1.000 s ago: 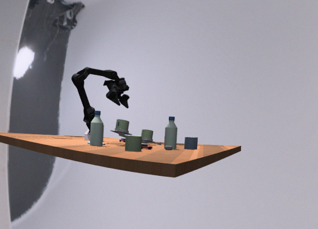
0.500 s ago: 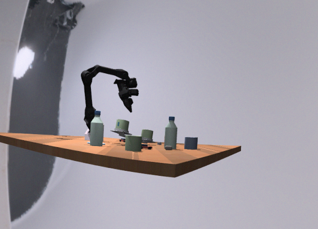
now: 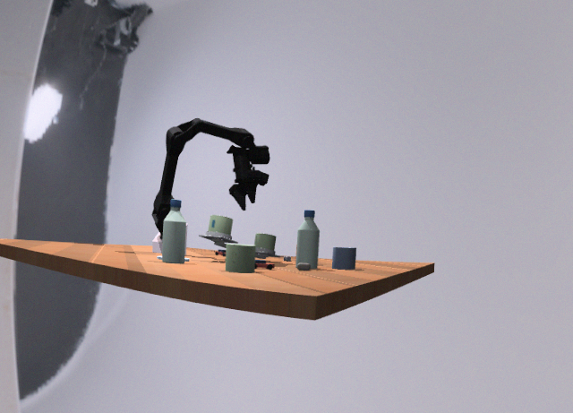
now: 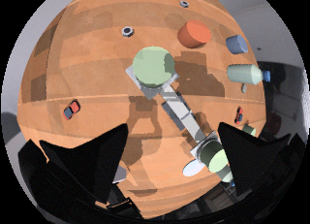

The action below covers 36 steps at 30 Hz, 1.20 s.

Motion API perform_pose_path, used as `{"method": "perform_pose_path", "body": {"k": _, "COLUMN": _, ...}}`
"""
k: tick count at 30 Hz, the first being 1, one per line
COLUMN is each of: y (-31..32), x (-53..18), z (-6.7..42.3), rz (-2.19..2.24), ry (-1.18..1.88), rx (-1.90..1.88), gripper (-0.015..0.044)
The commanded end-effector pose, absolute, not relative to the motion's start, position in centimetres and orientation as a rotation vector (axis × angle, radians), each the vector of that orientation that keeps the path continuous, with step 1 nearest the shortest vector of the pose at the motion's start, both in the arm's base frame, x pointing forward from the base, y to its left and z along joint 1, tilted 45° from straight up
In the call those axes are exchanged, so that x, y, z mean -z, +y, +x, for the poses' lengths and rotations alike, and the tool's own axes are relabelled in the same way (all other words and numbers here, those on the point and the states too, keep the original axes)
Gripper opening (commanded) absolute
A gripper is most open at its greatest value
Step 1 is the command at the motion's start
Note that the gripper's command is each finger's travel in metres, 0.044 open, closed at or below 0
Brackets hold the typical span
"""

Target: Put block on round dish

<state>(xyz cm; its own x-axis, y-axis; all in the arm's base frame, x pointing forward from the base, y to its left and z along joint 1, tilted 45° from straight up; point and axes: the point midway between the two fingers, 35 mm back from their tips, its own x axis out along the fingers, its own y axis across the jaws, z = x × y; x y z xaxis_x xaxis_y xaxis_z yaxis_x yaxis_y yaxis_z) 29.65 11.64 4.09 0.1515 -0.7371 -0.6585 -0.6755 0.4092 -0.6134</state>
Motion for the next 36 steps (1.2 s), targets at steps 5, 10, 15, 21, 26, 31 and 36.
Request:
{"method": "perform_pose_path", "body": {"k": 5, "y": 11.3, "x": -1.5, "z": 31.7, "rz": -1.401, "ry": 1.696, "rx": -0.145, "gripper": 0.0440}}
{"method": "perform_pose_path", "body": {"k": 10, "y": 10.9, "x": 0.4, "z": 33.0, "rz": -1.460, "ry": 1.773, "rx": -0.309, "gripper": 0.0440}}
{"method": "perform_pose_path", "body": {"k": 15, "y": 10.3, "x": 2.4, "z": 34.2, "rz": -1.508, "ry": 1.834, "rx": -0.489, "gripper": 0.0440}}
{"method": "perform_pose_path", "body": {"k": 21, "y": 9.9, "x": 3.4, "z": 34.8, "rz": -1.527, "ry": 1.857, "rx": -0.582, "gripper": 0.0440}}
{"method": "perform_pose_path", "body": {"k": 26, "y": 9.4, "x": 3.9, "z": 34.7, "rz": -1.527, "ry": 1.857, "rx": -0.582, "gripper": 0.0440}}
{"method": "perform_pose_path", "body": {"k": 31, "y": 8.9, "x": 4.5, "z": 34.6, "rz": -1.527, "ry": 1.857, "rx": -0.581, "gripper": 0.0440}}
{"method": "perform_pose_path", "body": {"k": 36, "y": 8.4, "x": 5.0, "z": 34.6, "rz": -1.527, "ry": 1.857, "rx": -0.581, "gripper": 0.0440}}
